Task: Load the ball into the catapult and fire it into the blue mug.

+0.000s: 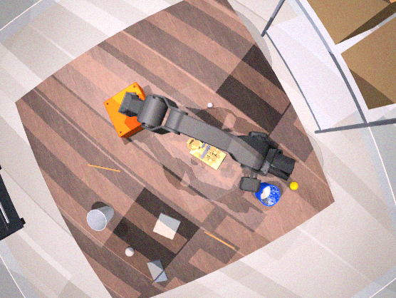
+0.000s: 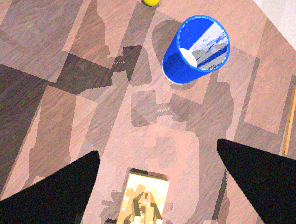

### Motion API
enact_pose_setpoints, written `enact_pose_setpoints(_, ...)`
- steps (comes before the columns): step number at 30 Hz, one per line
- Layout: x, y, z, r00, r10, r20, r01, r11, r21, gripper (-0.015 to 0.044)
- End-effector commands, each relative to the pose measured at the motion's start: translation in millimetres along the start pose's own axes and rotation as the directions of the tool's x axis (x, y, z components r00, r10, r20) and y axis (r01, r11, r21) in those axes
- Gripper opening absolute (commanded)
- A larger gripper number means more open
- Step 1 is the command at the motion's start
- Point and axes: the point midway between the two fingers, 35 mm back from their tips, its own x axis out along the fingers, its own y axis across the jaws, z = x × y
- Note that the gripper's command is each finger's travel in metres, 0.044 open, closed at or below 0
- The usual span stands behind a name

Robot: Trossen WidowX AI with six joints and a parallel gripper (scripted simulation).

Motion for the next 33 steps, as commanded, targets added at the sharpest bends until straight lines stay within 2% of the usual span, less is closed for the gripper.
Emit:
enact_pose_setpoints(1, -9.3, -23.8, 14.5, 0.997, -0.002, 0.079, -0.005, 0.996, 0.094, 0.0440)
enact_pose_setpoints(13, -36.2, -94.8, 56.7, 0.951, -0.054, 0.304, -0.041, 0.954, 0.298, 0.0440)
enact_pose_setpoints(33, -37.3, -96.8, 54.5, 0.953, -0.051, 0.299, -0.043, 0.953, 0.300, 0.0440)
